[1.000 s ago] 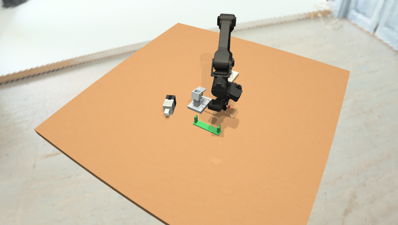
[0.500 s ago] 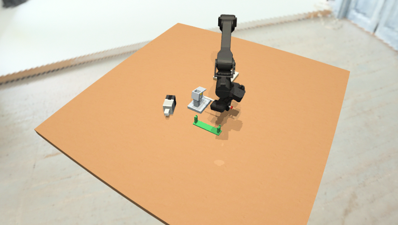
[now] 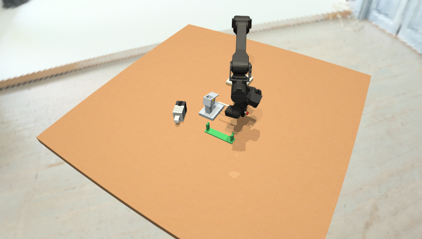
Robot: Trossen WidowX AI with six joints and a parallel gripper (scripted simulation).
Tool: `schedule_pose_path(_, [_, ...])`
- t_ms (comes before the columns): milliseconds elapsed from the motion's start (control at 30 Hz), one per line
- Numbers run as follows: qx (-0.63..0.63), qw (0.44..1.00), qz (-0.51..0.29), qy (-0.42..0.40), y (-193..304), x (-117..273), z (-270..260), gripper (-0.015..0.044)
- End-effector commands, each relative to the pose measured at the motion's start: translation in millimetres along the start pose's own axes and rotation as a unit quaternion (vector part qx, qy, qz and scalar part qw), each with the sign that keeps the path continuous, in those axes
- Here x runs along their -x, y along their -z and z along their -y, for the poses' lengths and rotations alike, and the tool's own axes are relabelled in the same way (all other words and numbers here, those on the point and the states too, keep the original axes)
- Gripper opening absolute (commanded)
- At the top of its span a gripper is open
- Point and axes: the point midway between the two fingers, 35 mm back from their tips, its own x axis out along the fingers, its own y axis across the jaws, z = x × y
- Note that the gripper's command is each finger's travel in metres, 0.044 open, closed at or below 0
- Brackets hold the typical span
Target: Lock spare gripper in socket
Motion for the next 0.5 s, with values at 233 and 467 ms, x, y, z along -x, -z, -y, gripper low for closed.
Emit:
schedule_pose_path(233, [0.000, 1.000, 0.000, -0.001, -3.0, 21.2, -0.6, 0.0000])
schedule_pose_path(467, [0.000, 1.000, -0.001, -0.001, -2.3, 15.2, -0.2, 0.0000])
